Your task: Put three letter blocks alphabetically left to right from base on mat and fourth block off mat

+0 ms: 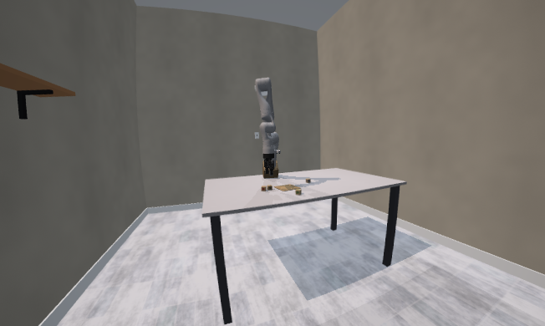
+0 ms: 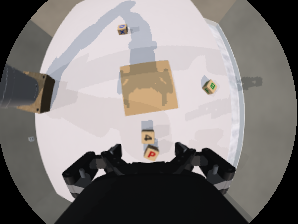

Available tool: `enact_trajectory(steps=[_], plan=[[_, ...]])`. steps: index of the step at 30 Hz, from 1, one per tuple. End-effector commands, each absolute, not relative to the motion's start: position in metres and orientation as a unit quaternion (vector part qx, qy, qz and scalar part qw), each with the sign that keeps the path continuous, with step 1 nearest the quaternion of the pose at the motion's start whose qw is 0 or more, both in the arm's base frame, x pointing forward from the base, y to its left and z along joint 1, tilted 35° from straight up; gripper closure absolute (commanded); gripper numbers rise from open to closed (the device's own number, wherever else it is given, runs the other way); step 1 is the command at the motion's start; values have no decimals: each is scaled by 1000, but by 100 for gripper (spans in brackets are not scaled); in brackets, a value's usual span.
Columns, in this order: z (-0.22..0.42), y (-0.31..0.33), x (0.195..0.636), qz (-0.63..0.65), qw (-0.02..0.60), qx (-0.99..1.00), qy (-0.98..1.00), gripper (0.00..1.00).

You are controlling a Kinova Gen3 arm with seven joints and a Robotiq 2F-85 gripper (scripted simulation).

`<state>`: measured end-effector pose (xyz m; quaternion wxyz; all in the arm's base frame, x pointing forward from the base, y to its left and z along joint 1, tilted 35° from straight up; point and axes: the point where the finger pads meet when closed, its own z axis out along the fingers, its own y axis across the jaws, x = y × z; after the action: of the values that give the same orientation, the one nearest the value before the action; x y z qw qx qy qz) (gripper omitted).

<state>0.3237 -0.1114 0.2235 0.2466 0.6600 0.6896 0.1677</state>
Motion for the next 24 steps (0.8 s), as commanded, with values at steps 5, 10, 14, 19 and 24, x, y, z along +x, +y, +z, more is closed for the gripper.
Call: enact_trajectory(steps=[5,10,14,19,24], plan=[[224,-111,324,169,246,662,688,0],[224,-111,325,169,246,664,685,0],[225,-111,326,171,245,669,680,0],[226,-110,328,174,242,679,671,0],[228,-109,331,179,239,693,656,0]])
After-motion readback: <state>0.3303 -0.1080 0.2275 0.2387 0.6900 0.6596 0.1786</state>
